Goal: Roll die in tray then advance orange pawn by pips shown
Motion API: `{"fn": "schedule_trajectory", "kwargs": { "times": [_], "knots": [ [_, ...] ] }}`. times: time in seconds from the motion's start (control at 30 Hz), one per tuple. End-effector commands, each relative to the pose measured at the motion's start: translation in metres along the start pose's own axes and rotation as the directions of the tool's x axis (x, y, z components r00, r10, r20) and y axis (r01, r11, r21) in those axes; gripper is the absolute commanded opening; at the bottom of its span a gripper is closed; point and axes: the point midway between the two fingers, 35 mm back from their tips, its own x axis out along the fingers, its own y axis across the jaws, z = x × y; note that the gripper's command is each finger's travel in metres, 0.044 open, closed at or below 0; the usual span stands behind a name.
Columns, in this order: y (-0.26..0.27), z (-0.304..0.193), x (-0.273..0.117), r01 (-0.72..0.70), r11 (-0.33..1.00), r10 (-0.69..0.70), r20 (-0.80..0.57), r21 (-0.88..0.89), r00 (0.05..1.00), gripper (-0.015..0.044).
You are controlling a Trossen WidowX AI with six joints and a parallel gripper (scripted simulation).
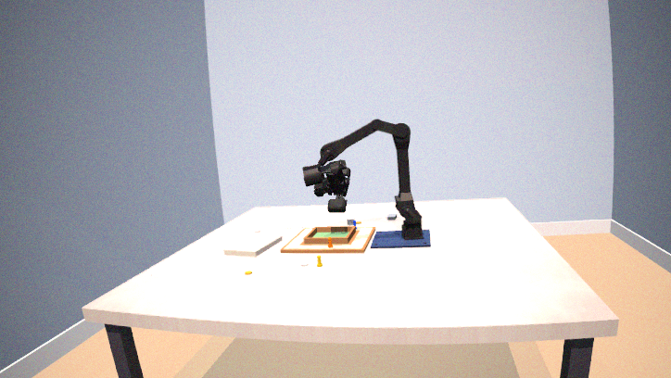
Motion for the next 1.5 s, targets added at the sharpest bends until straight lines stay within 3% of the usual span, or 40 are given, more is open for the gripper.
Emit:
{"fn": "schedule_trajectory", "kwargs": {
  "times": [0.0,0.3,0.57,1.47],
  "knots": [
    [-0.022,0.009,0.057,-0.346,0.906,0.307,-0.182,-0.244,0.934,0.0275],
    [-0.058,0.010,0.102,-0.550,0.738,0.538,-0.152,-0.391,0.829,0.0275],
    [-0.100,0.012,0.142,-0.573,0.624,0.666,-0.023,-0.531,0.746,0.0275],
    [-0.078,0.007,0.166,-0.571,0.621,0.669,-0.017,-0.536,0.743,0.0275]
  ]
}}
